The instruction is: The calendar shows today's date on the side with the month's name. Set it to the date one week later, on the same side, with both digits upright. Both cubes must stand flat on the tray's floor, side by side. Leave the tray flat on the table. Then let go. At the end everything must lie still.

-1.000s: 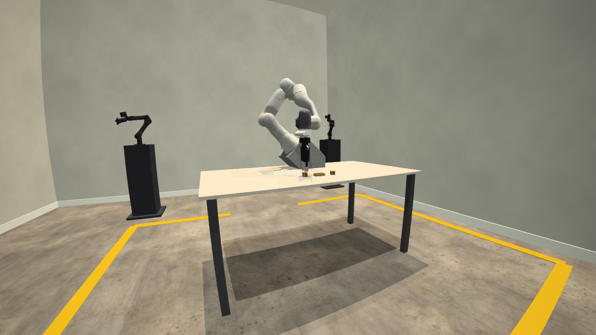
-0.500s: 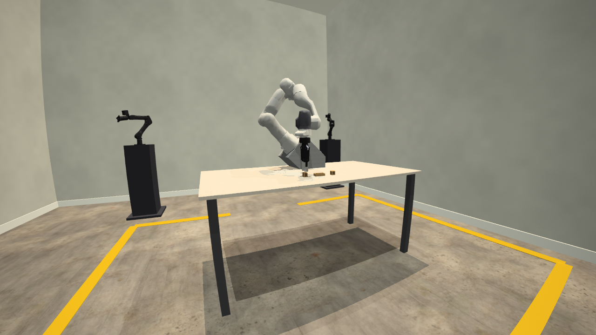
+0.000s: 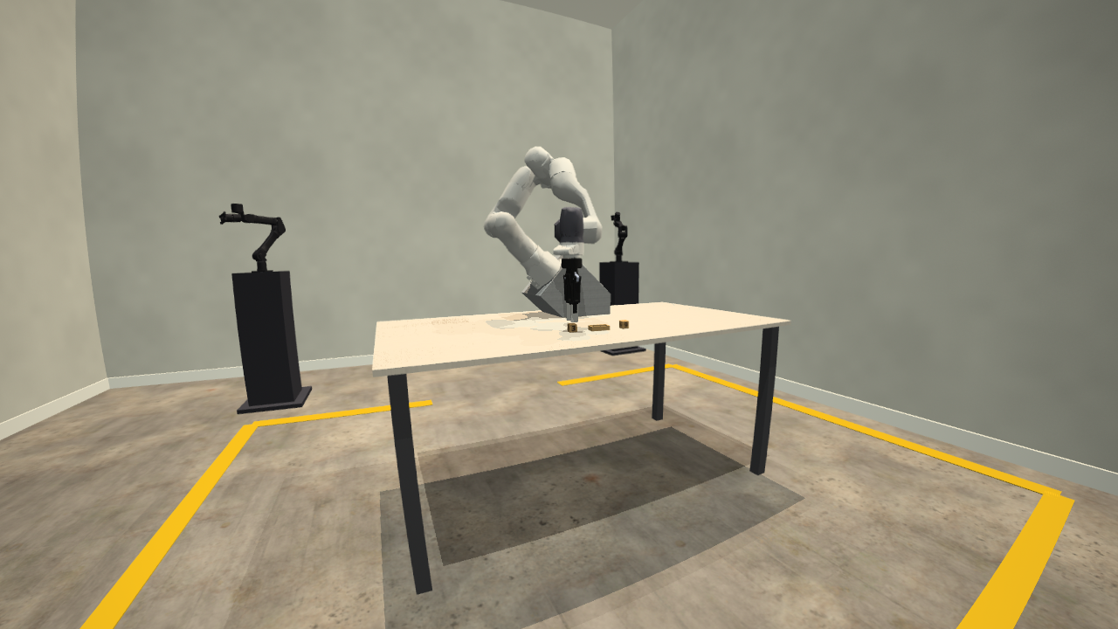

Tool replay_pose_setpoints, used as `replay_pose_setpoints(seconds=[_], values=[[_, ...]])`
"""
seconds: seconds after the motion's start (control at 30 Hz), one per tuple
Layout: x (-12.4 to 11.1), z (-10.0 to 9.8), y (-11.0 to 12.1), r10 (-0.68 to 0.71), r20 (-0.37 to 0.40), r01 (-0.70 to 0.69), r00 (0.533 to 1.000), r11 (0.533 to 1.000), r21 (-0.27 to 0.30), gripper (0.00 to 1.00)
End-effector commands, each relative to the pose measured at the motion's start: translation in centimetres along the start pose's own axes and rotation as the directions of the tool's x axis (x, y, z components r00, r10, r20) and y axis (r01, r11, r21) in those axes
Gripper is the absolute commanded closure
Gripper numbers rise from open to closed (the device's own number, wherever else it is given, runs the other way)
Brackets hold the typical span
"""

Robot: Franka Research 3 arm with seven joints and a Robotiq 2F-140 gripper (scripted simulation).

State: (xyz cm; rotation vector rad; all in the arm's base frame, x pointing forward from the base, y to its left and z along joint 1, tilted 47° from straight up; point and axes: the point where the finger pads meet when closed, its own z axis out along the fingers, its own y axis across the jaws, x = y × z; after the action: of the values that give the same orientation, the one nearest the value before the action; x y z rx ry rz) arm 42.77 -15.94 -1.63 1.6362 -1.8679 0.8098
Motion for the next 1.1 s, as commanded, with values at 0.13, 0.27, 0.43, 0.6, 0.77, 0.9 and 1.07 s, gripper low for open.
replay_pose_setpoints(seconds=[0.13, 0.27, 0.43, 0.6, 0.77, 0.9, 1.07], values=[[0.0, 0.0, 0.0, -0.005, 0.000, 0.005, 1.000, 1.000, 0.001, 0.72], [0.0, 0.0, 0.0, -0.005, 0.000, 0.005, 1.000, 1.000, 0.001, 0.72], [0.0, 0.0, 0.0, -0.005, 0.000, 0.005, 1.000, 1.000, 0.001, 0.72], [0.0, 0.4, 0.0, -0.005, 0.000, 0.005, 1.000, 1.000, 0.001, 0.72], [0.0, 1.1, 0.0, -0.005, 0.000, 0.005, 1.000, 1.000, 0.001, 0.72], [0.0, 1.4, 0.0, -0.005, 0.000, 0.005, 1.000, 1.000, 0.001, 0.72], [0.0, 2.3, 0.0, -0.005, 0.000, 0.005, 1.000, 1.000, 0.001, 0.72]])
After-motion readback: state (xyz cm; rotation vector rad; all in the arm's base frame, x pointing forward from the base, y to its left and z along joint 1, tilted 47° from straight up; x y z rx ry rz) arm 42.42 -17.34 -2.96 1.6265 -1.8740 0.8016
